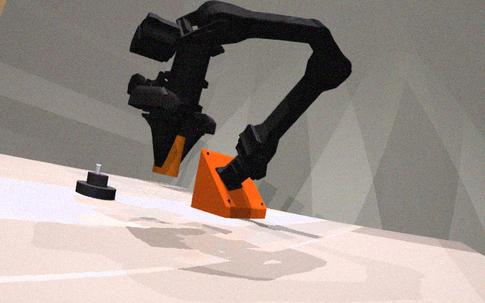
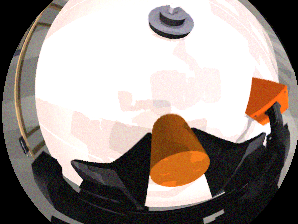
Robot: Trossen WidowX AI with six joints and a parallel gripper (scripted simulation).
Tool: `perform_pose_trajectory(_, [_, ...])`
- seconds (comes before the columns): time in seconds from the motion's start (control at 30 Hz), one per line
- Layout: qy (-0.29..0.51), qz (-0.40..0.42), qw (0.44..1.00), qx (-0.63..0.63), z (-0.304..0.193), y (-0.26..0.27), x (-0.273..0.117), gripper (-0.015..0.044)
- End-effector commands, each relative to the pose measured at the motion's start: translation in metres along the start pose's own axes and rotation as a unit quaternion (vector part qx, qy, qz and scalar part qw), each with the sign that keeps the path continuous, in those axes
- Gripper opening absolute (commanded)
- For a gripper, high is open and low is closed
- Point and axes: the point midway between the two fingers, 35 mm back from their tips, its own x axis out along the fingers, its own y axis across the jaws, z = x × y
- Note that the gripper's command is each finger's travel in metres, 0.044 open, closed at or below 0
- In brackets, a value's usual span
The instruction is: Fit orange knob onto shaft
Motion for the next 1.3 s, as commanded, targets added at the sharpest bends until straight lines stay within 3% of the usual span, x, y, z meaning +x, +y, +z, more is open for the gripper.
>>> perform_pose_trajectory(0.0, [-0.002, 0.0, 1.0, -0.002, 0.002, 0.0, -0.015, 0.0])
perform_pose_trajectory(0.53, [0.005, 0.002, 1.0, -0.002, 0.002, 0.0, -0.065, 0.0])
perform_pose_trajectory(1.27, [0.002, 0.002, 1.0, -0.002, 0.061, -0.001, -0.052, 0.0])
